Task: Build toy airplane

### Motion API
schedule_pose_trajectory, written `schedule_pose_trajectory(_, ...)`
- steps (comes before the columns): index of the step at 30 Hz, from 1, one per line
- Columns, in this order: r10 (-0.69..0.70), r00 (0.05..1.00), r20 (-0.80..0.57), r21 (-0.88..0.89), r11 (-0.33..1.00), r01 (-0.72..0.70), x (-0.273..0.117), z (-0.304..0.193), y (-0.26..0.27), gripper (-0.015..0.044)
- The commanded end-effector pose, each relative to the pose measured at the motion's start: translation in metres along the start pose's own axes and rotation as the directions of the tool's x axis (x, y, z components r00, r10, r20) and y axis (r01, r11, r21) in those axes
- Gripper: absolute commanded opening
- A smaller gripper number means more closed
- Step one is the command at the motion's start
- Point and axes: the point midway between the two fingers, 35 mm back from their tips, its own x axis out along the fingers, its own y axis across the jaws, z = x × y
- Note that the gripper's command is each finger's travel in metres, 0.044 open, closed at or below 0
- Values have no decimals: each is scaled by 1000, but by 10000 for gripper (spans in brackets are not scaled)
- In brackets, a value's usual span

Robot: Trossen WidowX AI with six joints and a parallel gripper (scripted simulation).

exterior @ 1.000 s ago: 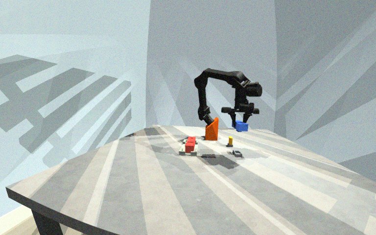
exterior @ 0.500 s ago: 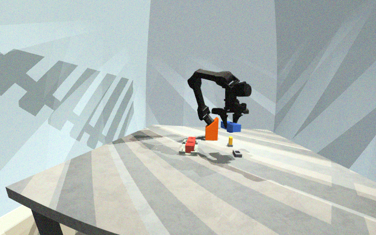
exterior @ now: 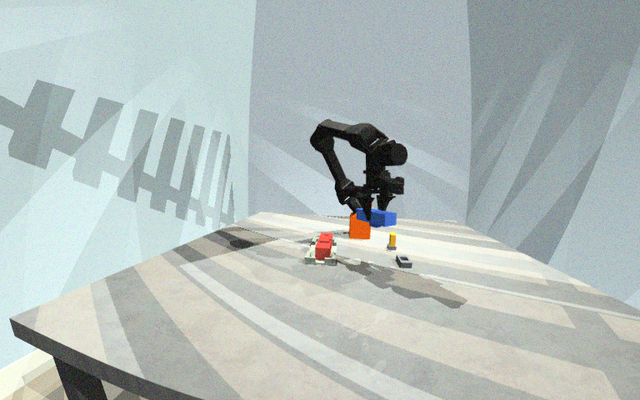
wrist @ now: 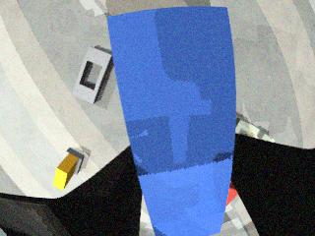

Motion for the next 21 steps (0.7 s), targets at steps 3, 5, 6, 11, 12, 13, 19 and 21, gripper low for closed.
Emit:
schedule_pose_trajectory(3, -4, 1000, -1, -95, 995, 4, 3, -11, -13, 0)
schedule_pose_trajectory(5, -4, 1000, 0, -131, 991, 4, 4, -16, -18, 0)
schedule_pose_trajectory(6, -4, 1000, 0, -149, 989, 4, 5, -18, -20, 0)
schedule_pose_trajectory(11, -5, 1000, -1, -238, 971, 4, 7, -29, -32, 0)
schedule_pose_trajectory(12, -5, 1000, -1, -256, 967, 5, 8, -32, -34, 0)
schedule_pose_trajectory(13, -5, 1000, -1, -273, 962, 5, 8, -34, -36, 0)
schedule_pose_trajectory(19, -8, 1000, -2, -378, 926, 6, 12, -49, -49, 0)
schedule_pose_trajectory(21, -9, 1000, -3, -412, 911, 7, 13, -54, -53, 0)
